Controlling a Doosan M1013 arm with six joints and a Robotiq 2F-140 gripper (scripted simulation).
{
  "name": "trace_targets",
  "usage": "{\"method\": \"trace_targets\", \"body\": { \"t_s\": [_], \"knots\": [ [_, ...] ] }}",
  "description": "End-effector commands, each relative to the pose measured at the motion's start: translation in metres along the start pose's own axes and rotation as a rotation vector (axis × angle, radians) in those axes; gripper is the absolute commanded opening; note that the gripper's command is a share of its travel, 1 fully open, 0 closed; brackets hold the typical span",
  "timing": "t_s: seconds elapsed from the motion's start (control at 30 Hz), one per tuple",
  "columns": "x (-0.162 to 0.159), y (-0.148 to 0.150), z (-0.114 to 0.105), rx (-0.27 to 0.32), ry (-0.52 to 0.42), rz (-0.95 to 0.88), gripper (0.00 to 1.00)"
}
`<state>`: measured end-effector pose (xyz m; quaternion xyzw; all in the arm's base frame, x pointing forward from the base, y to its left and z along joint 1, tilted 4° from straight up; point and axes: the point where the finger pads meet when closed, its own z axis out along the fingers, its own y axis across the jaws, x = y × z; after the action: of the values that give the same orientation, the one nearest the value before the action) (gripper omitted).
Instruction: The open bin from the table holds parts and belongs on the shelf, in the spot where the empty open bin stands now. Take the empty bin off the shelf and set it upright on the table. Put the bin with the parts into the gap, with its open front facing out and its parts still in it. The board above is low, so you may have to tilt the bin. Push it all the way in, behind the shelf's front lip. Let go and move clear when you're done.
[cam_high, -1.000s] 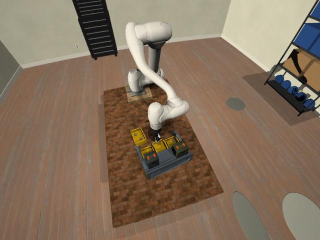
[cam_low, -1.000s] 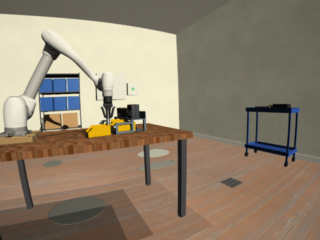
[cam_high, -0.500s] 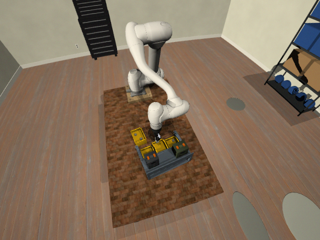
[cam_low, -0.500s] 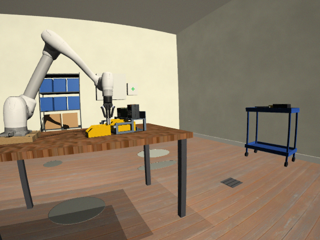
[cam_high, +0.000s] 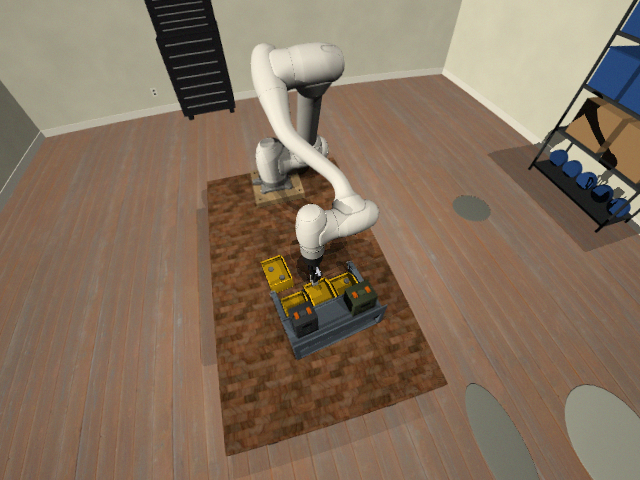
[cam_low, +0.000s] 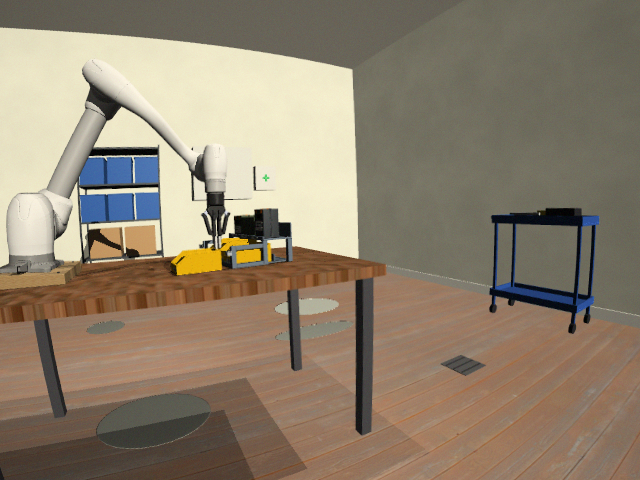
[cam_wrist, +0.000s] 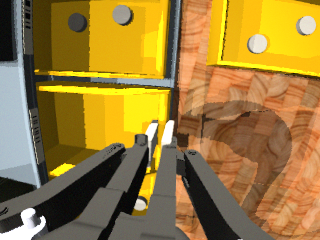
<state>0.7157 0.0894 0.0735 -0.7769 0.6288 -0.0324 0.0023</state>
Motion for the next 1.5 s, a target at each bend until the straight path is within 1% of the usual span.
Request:
{"method": "trace_targets", "body": {
  "t_s": [0.0, 1.03, 1.47],
  "knots": [
    [0.001, -0.004, -0.005, 0.007, 0.000, 0.001, 0.10],
    [0.001, -0.003, -0.005, 0.007, 0.000, 0.001, 0.10],
    [0.001, 0.010, -0.005, 0.007, 0.000, 0.001, 0.10]
  ]
}}
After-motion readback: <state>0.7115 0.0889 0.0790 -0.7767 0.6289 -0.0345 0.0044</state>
